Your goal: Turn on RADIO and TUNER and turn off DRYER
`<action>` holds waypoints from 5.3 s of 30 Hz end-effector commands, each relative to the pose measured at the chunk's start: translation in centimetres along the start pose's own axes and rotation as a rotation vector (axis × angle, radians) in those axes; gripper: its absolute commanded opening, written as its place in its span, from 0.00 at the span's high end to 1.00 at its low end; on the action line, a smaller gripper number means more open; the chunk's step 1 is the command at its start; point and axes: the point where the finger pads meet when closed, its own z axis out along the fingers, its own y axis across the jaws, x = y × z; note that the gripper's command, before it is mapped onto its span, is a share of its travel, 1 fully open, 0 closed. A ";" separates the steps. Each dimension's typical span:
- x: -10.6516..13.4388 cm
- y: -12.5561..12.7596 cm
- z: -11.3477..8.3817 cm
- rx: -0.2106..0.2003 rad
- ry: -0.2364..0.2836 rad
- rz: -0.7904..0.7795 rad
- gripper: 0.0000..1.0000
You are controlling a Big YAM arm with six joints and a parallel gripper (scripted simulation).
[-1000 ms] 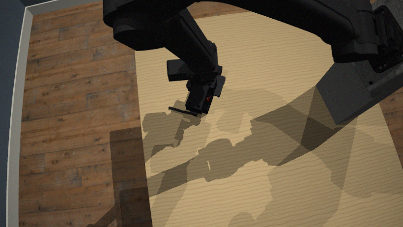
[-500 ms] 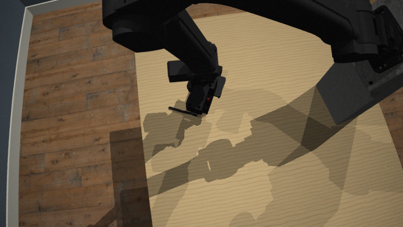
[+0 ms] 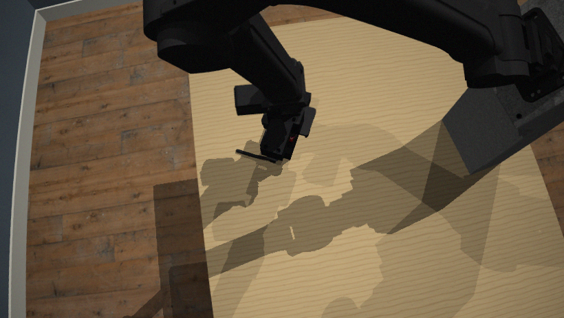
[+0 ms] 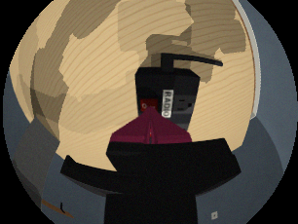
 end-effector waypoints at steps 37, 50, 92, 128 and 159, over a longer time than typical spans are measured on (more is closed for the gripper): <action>-0.7 -0.5 1.0 0.013 -0.015 -0.002 1.00; 0.3 -0.7 -2.2 0.017 0.000 -0.005 1.00; -0.2 -0.6 -4.6 0.016 -0.006 0.161 1.00; -0.9 -1.2 -5.9 0.018 -0.032 1.571 1.00; -1.0 -1.2 -5.9 0.016 -0.034 1.569 1.00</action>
